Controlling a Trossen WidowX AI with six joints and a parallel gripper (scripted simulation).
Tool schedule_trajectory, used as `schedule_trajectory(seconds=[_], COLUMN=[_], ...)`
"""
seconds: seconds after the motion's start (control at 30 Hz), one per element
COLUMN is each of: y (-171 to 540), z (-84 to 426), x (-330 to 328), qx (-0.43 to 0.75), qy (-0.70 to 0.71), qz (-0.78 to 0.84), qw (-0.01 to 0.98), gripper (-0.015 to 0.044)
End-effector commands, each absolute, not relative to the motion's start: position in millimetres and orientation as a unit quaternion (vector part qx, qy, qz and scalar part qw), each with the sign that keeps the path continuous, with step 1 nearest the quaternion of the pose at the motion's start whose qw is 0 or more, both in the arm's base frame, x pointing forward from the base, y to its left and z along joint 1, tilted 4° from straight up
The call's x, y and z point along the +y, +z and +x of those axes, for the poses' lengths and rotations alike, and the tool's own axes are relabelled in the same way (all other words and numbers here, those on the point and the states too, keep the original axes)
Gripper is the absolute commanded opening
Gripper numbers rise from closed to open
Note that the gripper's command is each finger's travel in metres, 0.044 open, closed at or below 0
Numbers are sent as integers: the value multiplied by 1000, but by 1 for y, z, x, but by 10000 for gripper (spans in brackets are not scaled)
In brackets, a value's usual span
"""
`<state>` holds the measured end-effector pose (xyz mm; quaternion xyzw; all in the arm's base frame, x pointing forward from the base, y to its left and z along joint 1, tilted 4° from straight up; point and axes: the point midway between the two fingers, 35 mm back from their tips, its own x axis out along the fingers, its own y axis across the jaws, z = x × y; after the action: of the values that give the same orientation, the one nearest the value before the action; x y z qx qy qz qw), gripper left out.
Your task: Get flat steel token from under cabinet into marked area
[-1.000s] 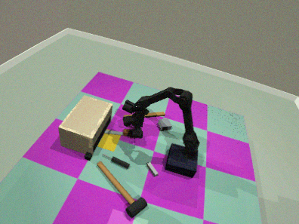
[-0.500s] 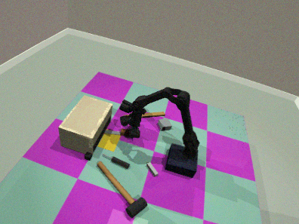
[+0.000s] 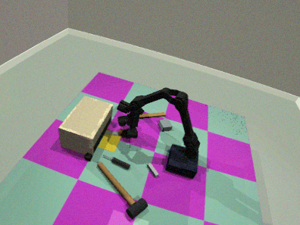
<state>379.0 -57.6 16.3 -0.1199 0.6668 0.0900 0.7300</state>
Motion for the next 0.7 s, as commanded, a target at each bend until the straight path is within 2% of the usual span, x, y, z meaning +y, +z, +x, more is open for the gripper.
schedule_trajectory(seconds=[0.0,0.67], y=[17,19], z=[385,403], x=[-56,-50], qx=[666,666], qy=[88,88], qz=[-119,-119], qw=[731,731], gripper=[0,0])
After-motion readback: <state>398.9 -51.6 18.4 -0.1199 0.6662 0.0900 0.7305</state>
